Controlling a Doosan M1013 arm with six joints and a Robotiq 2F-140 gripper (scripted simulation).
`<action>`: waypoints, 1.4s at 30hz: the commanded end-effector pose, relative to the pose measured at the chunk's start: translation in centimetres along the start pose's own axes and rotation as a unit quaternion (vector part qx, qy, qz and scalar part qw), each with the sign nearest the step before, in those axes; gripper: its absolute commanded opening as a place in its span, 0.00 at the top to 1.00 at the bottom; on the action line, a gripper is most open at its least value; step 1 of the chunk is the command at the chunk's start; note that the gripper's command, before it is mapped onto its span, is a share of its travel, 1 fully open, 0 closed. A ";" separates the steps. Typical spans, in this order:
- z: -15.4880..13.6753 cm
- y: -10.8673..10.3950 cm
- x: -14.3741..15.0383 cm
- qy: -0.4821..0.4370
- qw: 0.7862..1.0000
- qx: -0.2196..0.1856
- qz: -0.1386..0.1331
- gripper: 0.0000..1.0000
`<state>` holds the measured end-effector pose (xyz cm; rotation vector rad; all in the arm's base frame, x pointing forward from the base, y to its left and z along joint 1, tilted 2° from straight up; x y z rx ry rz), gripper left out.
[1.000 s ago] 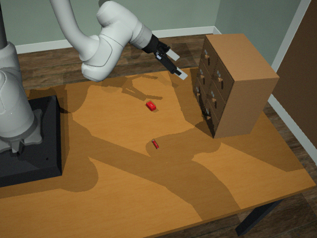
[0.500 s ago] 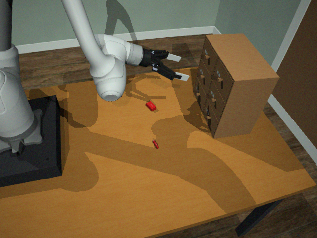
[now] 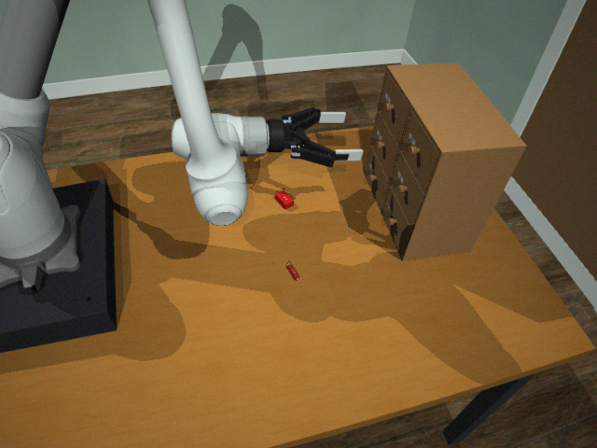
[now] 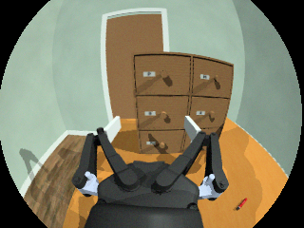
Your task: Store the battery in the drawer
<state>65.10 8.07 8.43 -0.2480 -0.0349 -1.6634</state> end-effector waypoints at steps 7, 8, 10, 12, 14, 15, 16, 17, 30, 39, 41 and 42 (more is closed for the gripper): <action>-0.9 0.5 -0.1 0.000 1.000 0.030 -0.005 0.00; -0.9 0.5 -0.2 0.000 0.999 0.032 -0.006 0.00; -1.0 0.5 -0.2 0.000 0.999 0.035 -0.006 0.00; -1.1 0.6 -0.2 0.000 0.999 0.038 -0.007 0.00; -1.1 0.6 -0.2 0.000 0.999 0.038 -0.007 0.00; -1.1 0.6 -0.2 0.000 0.999 0.039 -0.007 0.00; -1.1 0.6 -0.2 0.000 0.999 0.040 -0.007 0.00; -1.2 0.6 -0.2 0.000 0.999 0.040 -0.007 0.00; -1.2 0.6 -0.2 0.000 0.999 0.042 -0.007 0.00; -1.2 0.6 -0.2 0.000 0.999 0.042 -0.007 0.00; -1.2 0.6 -0.2 0.000 0.999 0.042 -0.007 0.00; -1.2 0.6 -0.2 0.000 0.999 0.042 -0.007 0.00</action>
Point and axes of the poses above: the point where the finger pads meet when closed, its own y axis out along the fingers, its own x axis across the jaws, z = x × y, the point moved 9 cm from there along -y, back along the fingers, and after that the axes turned 10 degrees about -y, right-handed, at the moved point
